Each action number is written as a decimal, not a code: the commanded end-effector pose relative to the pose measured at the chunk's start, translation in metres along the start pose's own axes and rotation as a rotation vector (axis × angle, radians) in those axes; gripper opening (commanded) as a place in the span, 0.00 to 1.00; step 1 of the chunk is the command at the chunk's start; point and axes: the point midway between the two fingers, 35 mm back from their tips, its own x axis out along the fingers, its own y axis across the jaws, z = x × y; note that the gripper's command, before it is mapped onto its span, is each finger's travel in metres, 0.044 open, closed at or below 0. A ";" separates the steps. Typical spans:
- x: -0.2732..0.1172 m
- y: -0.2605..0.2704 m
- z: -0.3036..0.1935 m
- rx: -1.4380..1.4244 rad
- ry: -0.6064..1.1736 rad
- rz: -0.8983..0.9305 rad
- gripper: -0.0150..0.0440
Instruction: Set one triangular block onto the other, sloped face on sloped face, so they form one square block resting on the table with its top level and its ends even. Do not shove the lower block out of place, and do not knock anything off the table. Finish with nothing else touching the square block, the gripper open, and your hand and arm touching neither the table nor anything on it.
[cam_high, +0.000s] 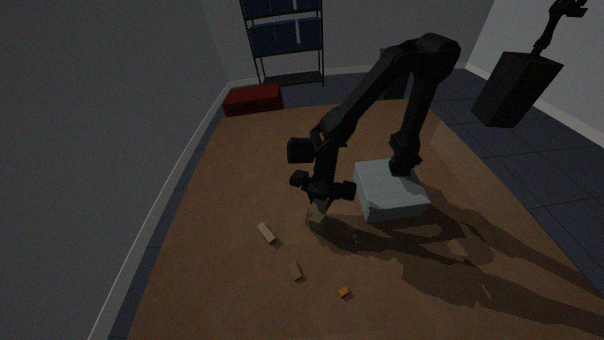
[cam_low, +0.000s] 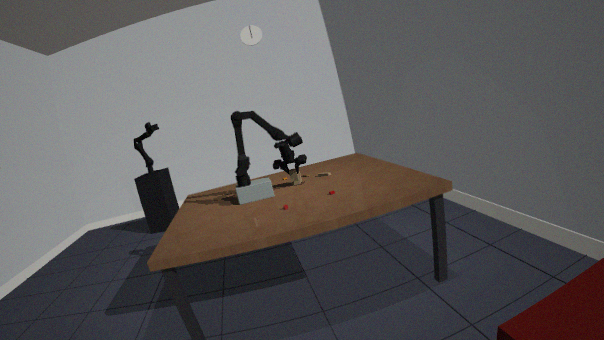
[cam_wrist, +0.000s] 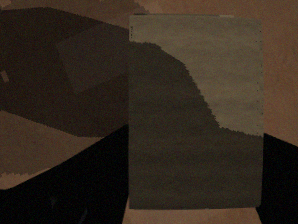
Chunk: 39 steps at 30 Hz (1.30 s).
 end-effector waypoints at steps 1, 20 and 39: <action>0.000 0.001 -0.001 0.001 0.004 -0.004 0.25; 0.001 0.001 0.000 0.001 0.003 -0.008 0.25; 0.013 0.001 0.000 0.002 0.003 -0.008 0.25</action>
